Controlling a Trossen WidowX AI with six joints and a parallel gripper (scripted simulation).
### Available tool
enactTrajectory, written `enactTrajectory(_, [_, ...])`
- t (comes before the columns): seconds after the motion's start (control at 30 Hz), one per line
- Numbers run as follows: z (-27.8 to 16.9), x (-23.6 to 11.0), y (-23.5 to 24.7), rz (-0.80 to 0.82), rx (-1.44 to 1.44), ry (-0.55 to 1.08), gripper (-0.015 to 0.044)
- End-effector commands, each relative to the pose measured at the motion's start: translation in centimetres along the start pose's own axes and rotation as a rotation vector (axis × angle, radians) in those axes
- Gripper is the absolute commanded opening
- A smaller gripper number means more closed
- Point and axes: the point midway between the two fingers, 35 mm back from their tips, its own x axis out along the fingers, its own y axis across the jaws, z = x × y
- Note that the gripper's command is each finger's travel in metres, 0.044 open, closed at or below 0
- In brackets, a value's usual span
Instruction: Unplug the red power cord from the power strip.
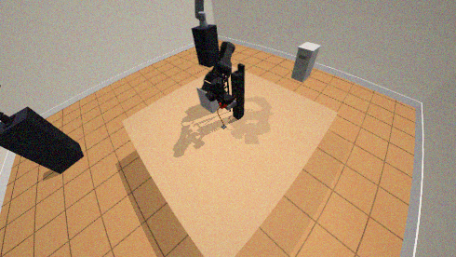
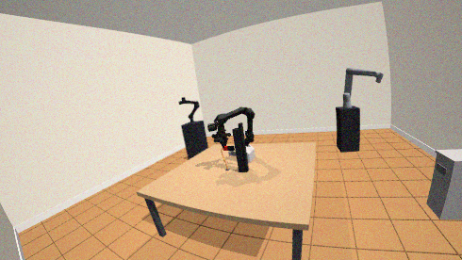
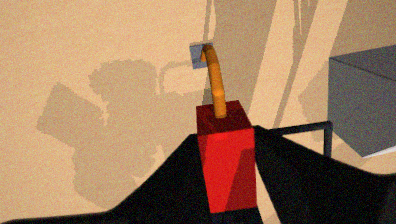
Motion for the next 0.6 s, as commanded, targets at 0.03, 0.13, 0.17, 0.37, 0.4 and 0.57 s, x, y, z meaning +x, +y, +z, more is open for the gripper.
enactTrajectory(0.03, [-1.1, 0.3, 0.4, 0.004, -0.012, -0.002, 0.0158])
enactTrajectory(0.13, [-1.1, 0.3, 0.4, 0.004, -0.012, -0.002, 0.0236])
enactTrajectory(0.17, [-1.1, 0.3, 0.4, 0.004, -0.012, -0.002, 0.0263])
enactTrajectory(0.37, [1.1, -0.3, 0.6, 0.005, -0.011, -0.005, 0.042])
enactTrajectory(0.4, [2.0, -0.5, 0.6, 0.005, -0.012, -0.005, 0.044])
enactTrajectory(0.57, [4.9, -1.0, 0.5, 0.005, -0.012, -0.007, 0.044])
